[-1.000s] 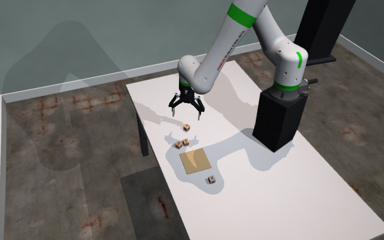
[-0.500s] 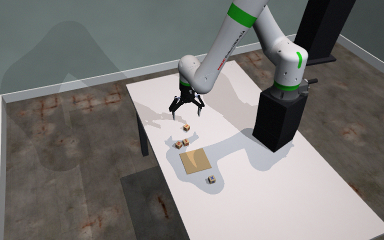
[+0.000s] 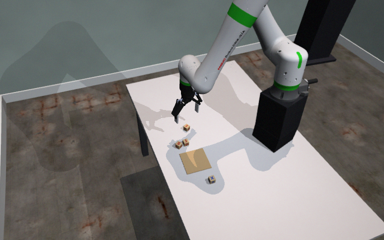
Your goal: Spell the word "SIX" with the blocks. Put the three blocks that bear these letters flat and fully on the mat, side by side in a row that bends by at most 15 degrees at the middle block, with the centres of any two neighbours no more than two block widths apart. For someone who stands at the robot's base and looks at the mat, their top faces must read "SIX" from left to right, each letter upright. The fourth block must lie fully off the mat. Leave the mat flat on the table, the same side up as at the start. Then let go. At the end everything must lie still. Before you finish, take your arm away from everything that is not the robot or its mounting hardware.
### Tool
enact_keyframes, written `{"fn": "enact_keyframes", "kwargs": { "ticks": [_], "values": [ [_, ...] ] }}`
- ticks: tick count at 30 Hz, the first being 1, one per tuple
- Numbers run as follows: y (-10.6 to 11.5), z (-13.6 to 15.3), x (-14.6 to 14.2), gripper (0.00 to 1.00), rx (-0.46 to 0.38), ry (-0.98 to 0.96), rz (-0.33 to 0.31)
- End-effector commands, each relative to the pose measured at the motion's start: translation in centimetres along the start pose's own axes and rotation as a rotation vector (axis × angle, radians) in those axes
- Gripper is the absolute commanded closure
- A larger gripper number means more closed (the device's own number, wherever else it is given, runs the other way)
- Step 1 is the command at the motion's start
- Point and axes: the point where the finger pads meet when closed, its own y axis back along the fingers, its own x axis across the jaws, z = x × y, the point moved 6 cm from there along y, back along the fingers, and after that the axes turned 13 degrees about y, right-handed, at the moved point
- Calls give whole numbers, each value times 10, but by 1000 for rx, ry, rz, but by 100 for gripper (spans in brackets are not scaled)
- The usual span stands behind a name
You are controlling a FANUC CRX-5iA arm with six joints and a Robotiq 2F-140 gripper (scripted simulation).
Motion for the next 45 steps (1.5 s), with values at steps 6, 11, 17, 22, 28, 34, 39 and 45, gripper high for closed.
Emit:
{"fn": "enact_keyframes", "kwargs": {
  "ticks": [6, 11, 17, 22, 28, 34, 39, 45],
  "values": [
    [0, -1, 2, 0, -19, 270, -9],
    [0, -1, 2, 0, -19, 349, -10],
    [0, -1, 2, 60, -19, 350, -10],
    [0, -1, 2, 60, -19, 350, -10],
    [0, -1, 2, 60, -19, 350, -10],
    [0, -1, 2, 60, -19, 350, -10],
    [0, -1, 2, 60, -19, 350, -10],
    [0, -1, 2, 60, -19, 350, -10]
  ]
}}
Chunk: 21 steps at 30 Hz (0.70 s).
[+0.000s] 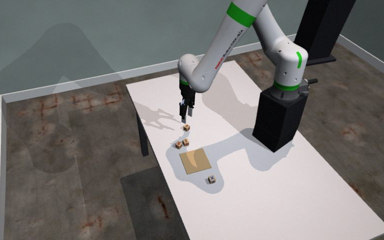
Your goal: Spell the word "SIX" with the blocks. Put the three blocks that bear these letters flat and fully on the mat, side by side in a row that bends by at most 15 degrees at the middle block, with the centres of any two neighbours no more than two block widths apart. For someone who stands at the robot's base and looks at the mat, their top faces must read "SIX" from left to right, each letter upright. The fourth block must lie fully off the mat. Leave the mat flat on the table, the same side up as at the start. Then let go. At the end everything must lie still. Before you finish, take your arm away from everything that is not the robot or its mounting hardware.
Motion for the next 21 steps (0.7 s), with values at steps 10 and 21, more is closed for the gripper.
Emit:
{"fn": "enact_keyframes", "kwargs": {
  "ticks": [10, 21],
  "values": [
    [-1, 0, 0, 60, 0, 2, 0],
    [-7, 0, 0, 60, -1, 17, -1]
  ]
}}
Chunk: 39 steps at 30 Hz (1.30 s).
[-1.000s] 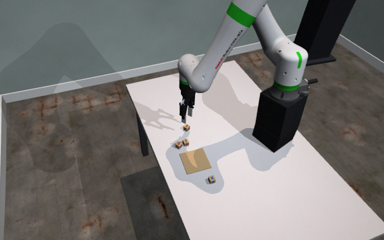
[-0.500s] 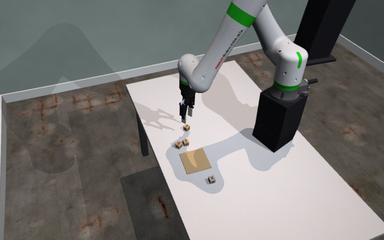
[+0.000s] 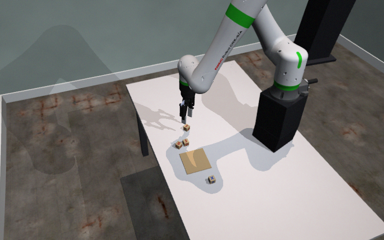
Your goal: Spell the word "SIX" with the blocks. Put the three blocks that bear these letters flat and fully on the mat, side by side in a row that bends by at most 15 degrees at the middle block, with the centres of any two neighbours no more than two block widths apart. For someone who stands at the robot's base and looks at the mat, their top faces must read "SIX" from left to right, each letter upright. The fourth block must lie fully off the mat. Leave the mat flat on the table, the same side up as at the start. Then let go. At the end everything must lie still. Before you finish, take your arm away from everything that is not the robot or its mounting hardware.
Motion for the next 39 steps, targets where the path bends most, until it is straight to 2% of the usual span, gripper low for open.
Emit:
{"fn": "enact_keyframes", "kwargs": {
  "ticks": [1, 28, 39],
  "values": [
    [-1, 0, 0, 60, 0, 0, 0],
    [-37, -1, 1, 60, 0, 0, 0],
    [-44, -1, 1, 60, 0, 0, 0]
  ]
}}
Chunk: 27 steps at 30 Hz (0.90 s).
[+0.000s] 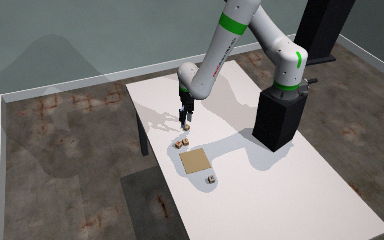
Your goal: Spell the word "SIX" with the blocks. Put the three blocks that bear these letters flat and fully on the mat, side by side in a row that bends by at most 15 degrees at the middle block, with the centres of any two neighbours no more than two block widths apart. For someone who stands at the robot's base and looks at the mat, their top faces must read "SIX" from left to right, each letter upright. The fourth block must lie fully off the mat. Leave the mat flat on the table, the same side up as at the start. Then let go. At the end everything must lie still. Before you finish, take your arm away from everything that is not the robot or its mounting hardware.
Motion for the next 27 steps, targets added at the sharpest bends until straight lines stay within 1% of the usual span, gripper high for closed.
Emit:
{"fn": "enact_keyframes", "kwargs": {
  "ticks": [1, 20, 27],
  "values": [
    [-1, 0, 0, 60, 0, 0, 0],
    [-3, 0, 0, 60, 0, 0, 0],
    [-12, 0, 0, 60, 0, 0, 0]
  ]
}}
